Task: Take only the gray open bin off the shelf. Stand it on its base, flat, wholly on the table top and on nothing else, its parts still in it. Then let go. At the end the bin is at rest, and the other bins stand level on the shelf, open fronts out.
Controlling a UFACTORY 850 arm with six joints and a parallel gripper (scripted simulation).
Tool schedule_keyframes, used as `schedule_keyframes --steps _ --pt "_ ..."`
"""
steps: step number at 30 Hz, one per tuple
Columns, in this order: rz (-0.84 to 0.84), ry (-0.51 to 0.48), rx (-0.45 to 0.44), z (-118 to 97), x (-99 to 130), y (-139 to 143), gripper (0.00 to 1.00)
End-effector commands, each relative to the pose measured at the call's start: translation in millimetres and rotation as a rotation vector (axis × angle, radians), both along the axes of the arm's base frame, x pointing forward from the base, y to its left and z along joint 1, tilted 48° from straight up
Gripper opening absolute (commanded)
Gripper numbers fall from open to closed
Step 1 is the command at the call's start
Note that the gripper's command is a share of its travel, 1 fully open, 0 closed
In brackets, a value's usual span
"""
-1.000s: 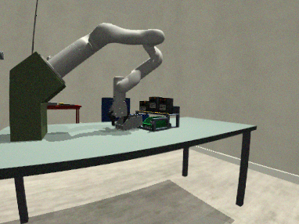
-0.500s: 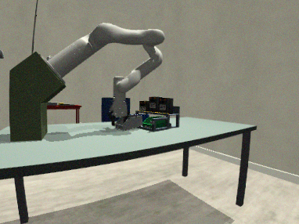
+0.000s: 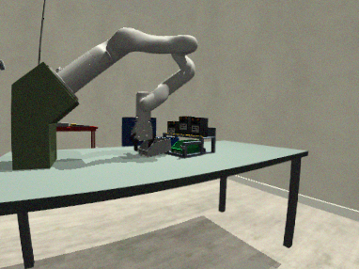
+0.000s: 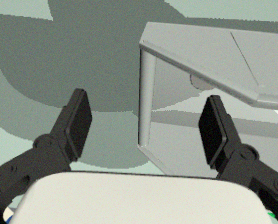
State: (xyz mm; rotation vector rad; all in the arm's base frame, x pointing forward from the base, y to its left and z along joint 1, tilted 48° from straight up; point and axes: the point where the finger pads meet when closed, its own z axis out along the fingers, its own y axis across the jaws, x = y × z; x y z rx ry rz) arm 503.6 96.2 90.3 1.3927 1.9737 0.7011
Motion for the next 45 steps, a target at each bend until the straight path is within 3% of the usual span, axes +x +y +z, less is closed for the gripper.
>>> schedule_keyframes --steps 1,10,15,27,32,45 --pt "0.0 0.0 0.0 0.1 -0.2 0.0 1.0" --pt "0.0 0.0 0.0 0.1 -0.2 0.0 1.0" --pt "0.0 0.0 0.0 36.9 -40.9 -4.0 1.0" --pt "0.0 0.0 0.0 36.9 -40.9 -4.0 1.0" --pt "0.0 0.0 0.0 60.4 -66.7 -6.4 1.0" --pt "0.0 0.0 0.0 58.9 -65.2 -6.3 1.0"
